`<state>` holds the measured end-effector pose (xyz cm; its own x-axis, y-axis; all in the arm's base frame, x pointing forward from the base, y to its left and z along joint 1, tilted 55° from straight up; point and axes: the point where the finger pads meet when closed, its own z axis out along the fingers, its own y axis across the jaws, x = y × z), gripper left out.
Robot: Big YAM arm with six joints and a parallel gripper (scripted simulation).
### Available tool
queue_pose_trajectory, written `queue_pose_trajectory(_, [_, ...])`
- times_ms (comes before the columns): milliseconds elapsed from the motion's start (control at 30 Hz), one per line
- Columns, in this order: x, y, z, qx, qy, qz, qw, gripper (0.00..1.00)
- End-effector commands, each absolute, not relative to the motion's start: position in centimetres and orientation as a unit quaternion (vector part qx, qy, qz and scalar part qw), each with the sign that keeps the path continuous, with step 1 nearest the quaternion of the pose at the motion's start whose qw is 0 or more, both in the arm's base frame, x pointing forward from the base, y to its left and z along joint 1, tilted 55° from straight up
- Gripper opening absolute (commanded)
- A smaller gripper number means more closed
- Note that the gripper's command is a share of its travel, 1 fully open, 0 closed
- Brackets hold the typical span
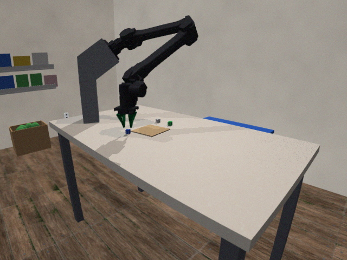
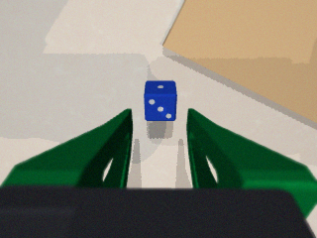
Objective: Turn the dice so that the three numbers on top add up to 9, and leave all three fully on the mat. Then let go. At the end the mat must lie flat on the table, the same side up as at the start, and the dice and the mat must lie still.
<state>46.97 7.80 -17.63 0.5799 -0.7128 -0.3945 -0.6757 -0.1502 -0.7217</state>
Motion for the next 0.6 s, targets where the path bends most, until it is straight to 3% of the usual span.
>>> queue_pose_trajectory(0, [46.75,8.44,-17.77,-0.759,0.457,-0.016,0.464,0.34])
queue_pose_trajectory(567, [46.77,8.22,-17.79,-0.758,0.458,-0.016,0.464,0.34])
